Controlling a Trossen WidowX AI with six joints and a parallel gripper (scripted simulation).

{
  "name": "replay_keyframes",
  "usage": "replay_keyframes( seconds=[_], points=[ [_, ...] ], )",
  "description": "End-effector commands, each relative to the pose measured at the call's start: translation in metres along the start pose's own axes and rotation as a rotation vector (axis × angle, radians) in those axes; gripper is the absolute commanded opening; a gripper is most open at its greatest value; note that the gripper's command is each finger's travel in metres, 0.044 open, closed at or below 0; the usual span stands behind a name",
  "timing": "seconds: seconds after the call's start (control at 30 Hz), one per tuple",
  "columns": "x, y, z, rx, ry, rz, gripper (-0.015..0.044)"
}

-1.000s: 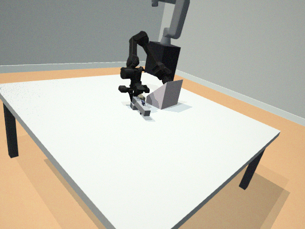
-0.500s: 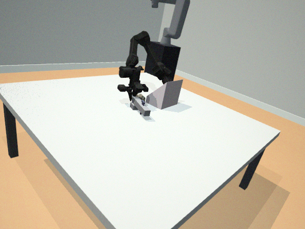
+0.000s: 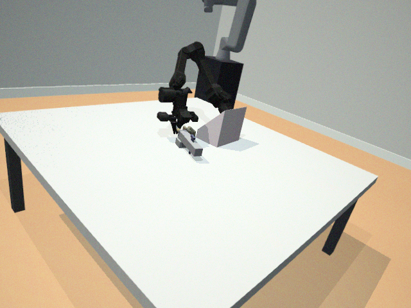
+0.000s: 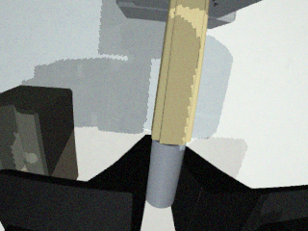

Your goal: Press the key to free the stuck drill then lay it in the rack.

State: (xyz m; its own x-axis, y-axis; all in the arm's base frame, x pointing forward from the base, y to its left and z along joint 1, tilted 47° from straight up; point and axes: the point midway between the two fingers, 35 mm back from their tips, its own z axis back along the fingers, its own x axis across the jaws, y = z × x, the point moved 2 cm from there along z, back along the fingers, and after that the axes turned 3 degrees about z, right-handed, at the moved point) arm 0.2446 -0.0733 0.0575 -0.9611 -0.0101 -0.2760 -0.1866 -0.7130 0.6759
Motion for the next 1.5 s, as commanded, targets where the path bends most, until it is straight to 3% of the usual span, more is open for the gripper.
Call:
replay_keyframes(
  seconds=[0.0, 0.53, 1.47],
  points=[
    [0.000, 0.000, 0.000, 0.000, 0.000, 0.000, 0.0026],
    [-0.001, -0.003, -0.001, -0.005, 0.004, -0.002, 0.0440],
    [-0.001, -0.014, -0.004, -0.006, 0.004, -0.002, 0.0440]
  ],
)
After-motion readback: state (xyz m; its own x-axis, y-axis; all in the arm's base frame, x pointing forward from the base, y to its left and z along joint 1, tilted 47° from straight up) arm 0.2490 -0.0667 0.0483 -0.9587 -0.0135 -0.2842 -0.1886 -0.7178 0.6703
